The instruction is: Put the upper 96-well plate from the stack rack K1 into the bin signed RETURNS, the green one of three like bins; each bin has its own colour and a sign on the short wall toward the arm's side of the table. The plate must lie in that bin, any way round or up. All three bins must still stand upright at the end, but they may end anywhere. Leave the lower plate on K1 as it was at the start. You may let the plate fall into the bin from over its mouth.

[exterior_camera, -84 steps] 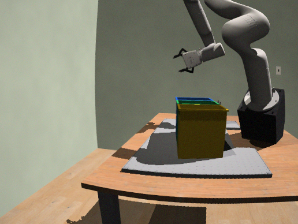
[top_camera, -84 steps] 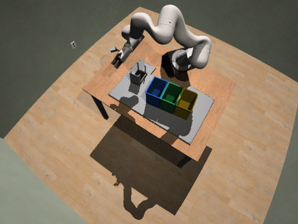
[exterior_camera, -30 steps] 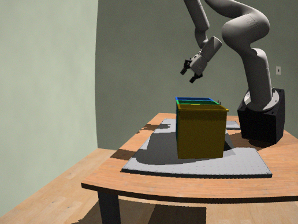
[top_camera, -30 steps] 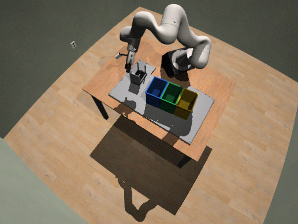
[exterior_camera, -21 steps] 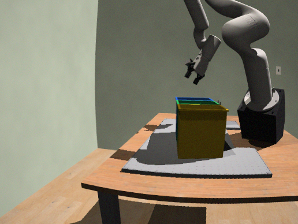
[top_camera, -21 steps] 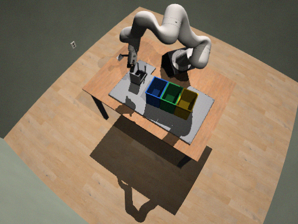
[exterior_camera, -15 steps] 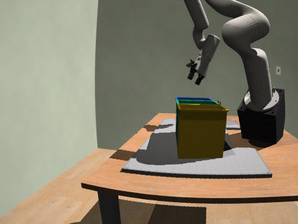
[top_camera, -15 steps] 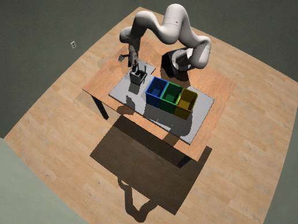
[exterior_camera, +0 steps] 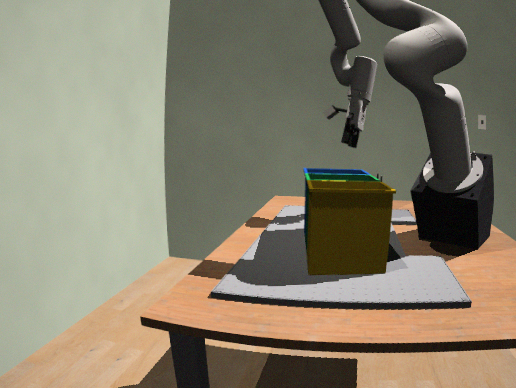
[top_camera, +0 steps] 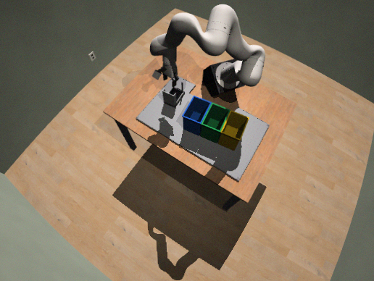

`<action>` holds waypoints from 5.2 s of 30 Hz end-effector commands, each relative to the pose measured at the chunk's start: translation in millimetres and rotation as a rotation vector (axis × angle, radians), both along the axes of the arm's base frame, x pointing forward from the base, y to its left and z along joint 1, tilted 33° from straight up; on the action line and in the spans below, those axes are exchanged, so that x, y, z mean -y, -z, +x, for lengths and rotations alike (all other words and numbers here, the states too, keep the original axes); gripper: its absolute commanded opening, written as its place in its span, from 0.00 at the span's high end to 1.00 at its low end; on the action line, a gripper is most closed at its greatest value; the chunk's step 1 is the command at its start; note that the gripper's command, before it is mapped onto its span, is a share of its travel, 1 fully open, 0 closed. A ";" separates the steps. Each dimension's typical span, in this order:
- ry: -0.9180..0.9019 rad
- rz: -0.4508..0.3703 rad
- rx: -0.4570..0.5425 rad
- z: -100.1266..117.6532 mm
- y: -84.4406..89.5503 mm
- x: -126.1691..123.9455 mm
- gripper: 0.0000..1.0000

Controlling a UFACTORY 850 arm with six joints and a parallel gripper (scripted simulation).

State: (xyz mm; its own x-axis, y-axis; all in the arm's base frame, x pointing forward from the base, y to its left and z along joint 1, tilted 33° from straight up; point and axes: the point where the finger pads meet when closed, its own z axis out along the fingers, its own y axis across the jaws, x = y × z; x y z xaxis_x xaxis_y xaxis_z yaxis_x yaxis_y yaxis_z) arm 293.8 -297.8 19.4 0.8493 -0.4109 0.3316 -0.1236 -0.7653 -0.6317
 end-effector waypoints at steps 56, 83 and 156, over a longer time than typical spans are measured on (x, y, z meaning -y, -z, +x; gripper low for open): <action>-0.349 -0.256 -0.036 -29.8 52.8 -8.2 0.00; -0.349 -0.256 -0.036 -17.6 84.9 -25.2 0.00; -0.349 -0.256 -0.036 16.1 173.5 -72.3 0.00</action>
